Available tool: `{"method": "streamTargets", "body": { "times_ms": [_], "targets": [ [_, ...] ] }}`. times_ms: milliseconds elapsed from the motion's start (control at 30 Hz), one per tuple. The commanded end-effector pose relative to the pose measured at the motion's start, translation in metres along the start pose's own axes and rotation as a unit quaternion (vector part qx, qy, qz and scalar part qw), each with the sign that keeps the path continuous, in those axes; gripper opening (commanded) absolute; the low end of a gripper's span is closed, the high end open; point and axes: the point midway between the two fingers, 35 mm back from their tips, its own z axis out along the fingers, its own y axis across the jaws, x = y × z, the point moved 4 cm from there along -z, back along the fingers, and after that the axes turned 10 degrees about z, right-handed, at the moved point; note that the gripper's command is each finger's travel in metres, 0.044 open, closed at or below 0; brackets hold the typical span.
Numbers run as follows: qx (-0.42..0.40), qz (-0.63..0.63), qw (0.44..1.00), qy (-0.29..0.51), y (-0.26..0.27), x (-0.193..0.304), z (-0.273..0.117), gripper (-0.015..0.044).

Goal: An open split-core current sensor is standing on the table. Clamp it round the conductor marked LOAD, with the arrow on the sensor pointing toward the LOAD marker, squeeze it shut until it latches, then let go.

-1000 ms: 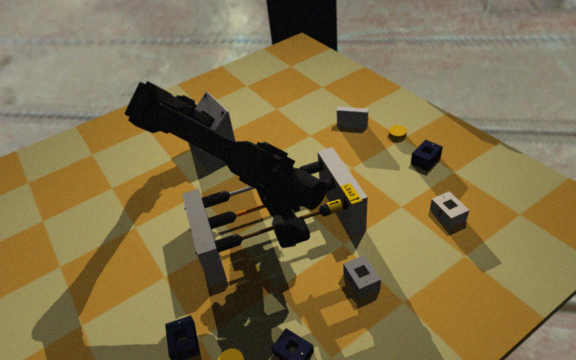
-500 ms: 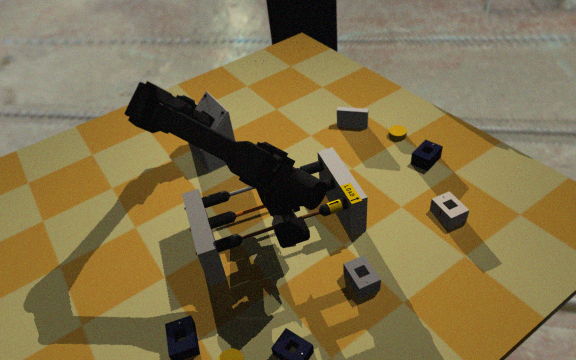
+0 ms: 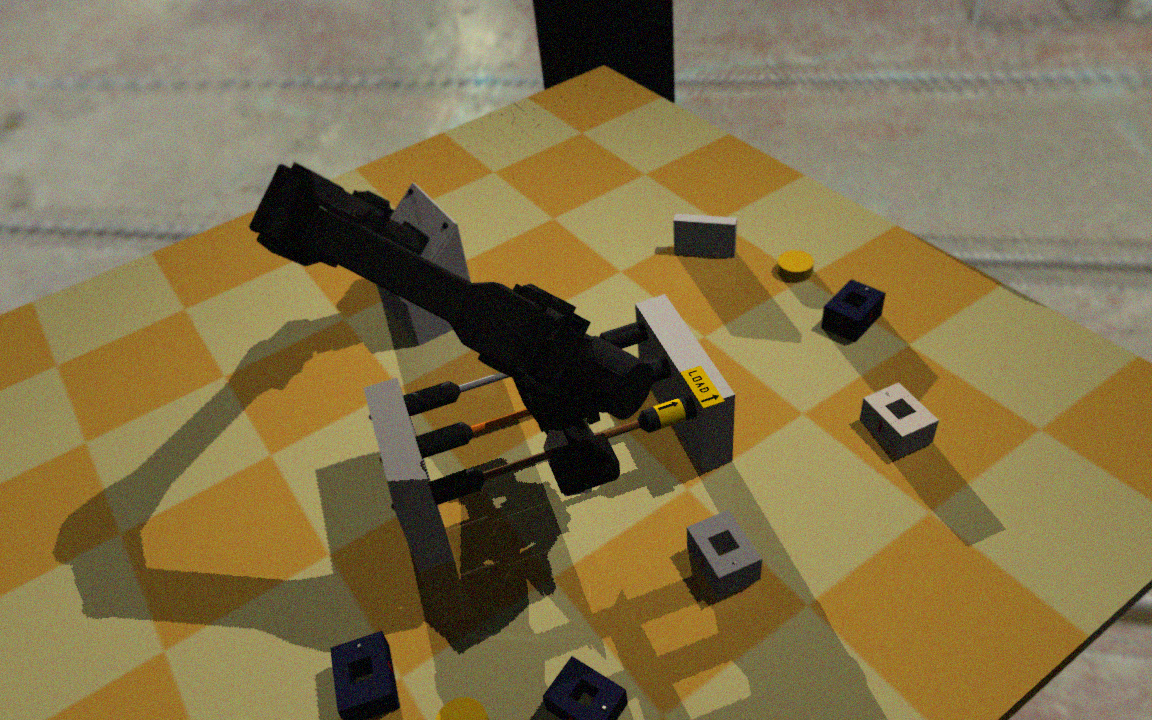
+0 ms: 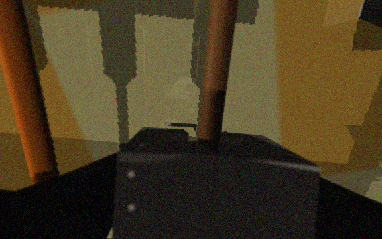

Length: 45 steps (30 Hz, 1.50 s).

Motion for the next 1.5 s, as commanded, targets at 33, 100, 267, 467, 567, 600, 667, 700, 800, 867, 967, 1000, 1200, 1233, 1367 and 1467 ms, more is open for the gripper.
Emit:
{"method": "streamTargets", "body": {
  "times_ms": [33, 100, 267, 467, 567, 600, 667, 700, 800, 867, 967, 1000, 1200, 1233, 1367, 1467],
  "targets": [
    [0.000, 0.000, 1.000, 0.000, 0.000, 0.000, 0.000, 0.0000],
    [0.000, 0.000, 1.000, 0.000, 0.000, 0.000, 0.000, 0.0000],
    [0.000, 0.000, 1.000, 0.000, 0.000, 0.000, 0.000, 0.0000],
    [0.000, 0.000, 1.000, 0.000, 0.000, 0.000, 0.000, 0.0000],
    [0.000, 0.000, 1.000, 0.000, 0.000, 0.000, 0.000, 0.0079],
    [0.000, 0.000, 1.000, 0.000, 0.000, 0.000, 0.000, 0.0105],
    [0.000, 0.000, 1.000, 0.000, 0.000, 0.000, 0.000, 0.0157],
    [0.000, 0.000, 1.000, 0.000, 0.000, 0.000, 0.000, 0.0184],
    [0.000, 0.000, 1.000, 0.000, 0.000, 0.000, 0.000, 0.0263],
    [0.000, 0.000, 1.000, 0.000, 0.000, 0.000, 0.000, 0.0315],
    [0.000, 0.000, 1.000, 0.000, 0.000, 0.000, 0.000, 0.0394],
    [-0.002, 0.000, 1.000, 0.000, 0.000, 0.000, -0.001, 0.0420],
    [-0.075, -0.004, 0.997, 0.005, -0.005, -0.006, -0.021, 0.0440],
    [-0.083, -0.004, 0.997, 0.006, -0.005, -0.006, -0.023, 0.0440],
    [-0.083, -0.004, 0.997, 0.006, -0.005, -0.006, -0.021, 0.0440],
    [-0.083, -0.004, 0.997, 0.006, -0.004, -0.006, -0.016, 0.0440]
  ]
}}
